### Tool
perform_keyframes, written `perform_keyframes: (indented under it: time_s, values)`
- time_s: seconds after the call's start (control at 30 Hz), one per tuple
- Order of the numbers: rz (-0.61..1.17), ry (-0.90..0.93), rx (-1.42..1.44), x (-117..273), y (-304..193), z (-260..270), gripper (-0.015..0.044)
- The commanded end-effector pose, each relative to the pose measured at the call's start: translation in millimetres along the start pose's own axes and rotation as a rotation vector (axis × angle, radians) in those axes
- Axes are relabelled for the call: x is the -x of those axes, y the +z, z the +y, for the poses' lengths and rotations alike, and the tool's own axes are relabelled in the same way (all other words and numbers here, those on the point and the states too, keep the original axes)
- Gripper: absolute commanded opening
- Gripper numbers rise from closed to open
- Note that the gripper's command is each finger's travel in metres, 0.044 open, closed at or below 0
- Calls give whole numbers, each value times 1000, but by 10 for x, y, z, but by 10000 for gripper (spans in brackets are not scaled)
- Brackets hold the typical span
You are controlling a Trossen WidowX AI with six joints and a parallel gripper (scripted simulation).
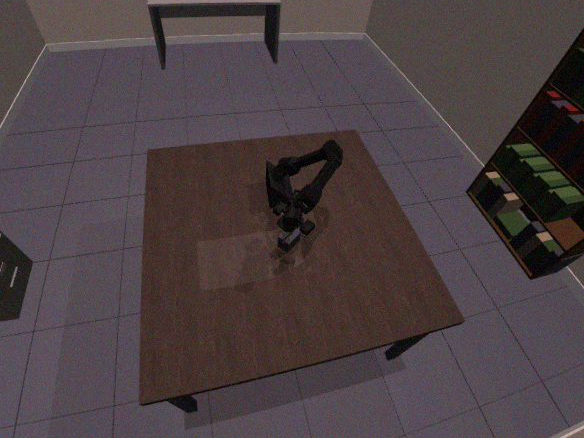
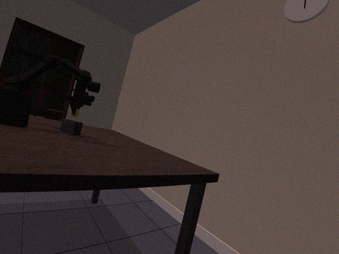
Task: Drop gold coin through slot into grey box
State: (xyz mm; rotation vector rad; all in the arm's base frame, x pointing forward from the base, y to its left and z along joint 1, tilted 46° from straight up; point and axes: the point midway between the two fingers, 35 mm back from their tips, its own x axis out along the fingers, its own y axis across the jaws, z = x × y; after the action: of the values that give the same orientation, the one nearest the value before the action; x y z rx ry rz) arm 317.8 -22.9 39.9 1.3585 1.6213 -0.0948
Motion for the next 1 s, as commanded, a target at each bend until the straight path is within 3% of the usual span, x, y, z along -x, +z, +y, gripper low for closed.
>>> perform_keyframes:
  time_s: [0.0,0.97]
  values:
    - [0,0,0,2,-15,6,0]
    - [-6,4,-5,-25,34,-29,0]
